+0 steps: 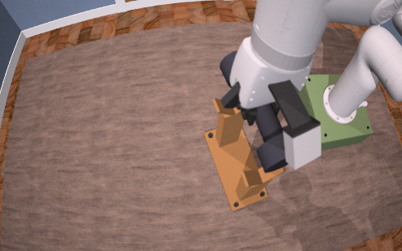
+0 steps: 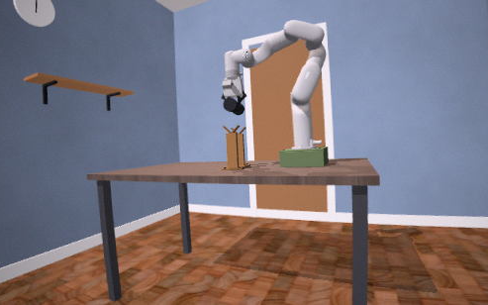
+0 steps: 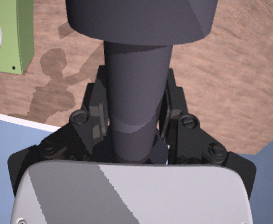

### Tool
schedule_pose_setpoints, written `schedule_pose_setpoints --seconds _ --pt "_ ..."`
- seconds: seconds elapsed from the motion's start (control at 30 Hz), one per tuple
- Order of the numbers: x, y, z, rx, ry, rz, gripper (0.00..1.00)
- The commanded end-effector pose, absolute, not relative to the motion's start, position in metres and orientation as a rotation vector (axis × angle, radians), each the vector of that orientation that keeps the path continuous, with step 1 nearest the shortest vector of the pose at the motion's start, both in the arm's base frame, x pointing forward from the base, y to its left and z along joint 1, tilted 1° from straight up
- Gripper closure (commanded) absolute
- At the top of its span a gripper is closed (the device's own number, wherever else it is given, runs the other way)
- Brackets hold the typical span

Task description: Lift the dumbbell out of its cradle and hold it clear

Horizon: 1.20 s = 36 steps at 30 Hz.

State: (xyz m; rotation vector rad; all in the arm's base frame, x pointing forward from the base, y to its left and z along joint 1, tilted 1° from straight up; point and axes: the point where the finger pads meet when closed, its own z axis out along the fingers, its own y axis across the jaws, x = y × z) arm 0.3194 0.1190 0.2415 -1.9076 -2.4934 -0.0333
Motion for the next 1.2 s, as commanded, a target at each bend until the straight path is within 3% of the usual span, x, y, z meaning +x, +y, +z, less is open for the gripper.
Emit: schedule_pose_setpoints --seconds 0.0,1.17 --pt "0.3202 0.1191 0.2504 -1.909 -2.495 -0.039 1.0" --pt "0.3197 0.1188 0.2584 -1.909 -2.495 -0.039 1.0"
